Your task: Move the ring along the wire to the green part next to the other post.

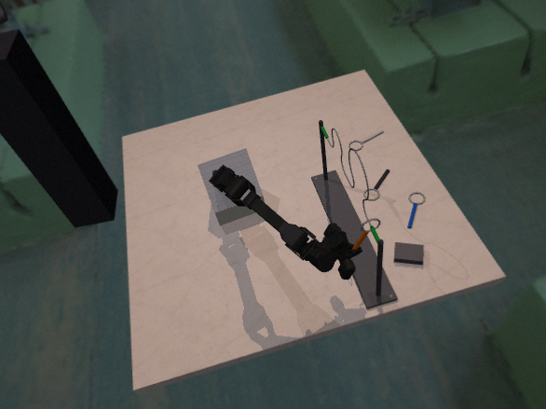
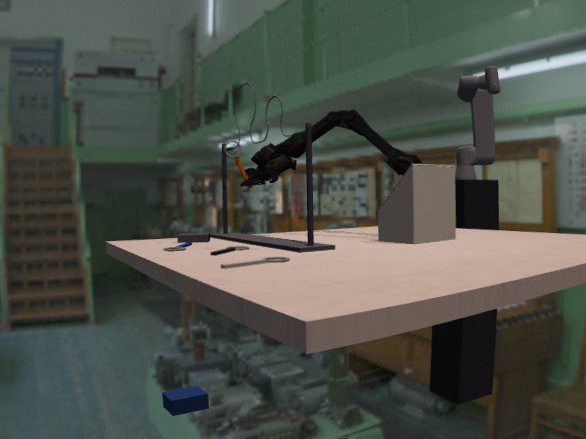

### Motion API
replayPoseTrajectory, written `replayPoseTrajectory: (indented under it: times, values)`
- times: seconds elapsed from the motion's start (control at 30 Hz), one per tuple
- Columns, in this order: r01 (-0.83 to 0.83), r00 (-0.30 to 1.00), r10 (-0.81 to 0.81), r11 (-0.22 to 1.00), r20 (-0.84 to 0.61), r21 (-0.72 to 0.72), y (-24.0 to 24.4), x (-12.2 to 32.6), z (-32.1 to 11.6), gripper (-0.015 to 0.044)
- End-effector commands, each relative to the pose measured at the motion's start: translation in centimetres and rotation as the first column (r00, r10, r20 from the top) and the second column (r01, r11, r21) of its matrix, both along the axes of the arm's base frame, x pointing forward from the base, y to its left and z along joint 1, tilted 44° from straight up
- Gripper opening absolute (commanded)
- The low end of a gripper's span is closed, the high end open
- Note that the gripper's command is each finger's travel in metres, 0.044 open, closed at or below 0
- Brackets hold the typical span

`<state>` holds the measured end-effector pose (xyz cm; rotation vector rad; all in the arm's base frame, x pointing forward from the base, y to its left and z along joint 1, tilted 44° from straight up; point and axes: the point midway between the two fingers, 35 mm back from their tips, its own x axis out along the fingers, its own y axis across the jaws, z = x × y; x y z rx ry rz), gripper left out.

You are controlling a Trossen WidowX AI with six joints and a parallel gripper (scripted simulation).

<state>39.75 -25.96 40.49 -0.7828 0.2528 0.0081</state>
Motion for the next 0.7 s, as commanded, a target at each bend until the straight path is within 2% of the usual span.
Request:
replayPoseTrajectory:
  times: [0.0, 0.33, 0.67]
  values:
    - [0.040, 0.998, -0.040, 0.999, -0.041, -0.007, 0.6, -0.9, 0.1, -0.0150]
    - [0.044, 0.996, -0.039, 0.997, -0.075, 0.062, 1.9, -1.3, -1.1, -0.0150]
    - [0.034, 0.994, -0.012, 0.979, -0.110, 0.201, 3.9, -1.6, -2.7, -0.0150]
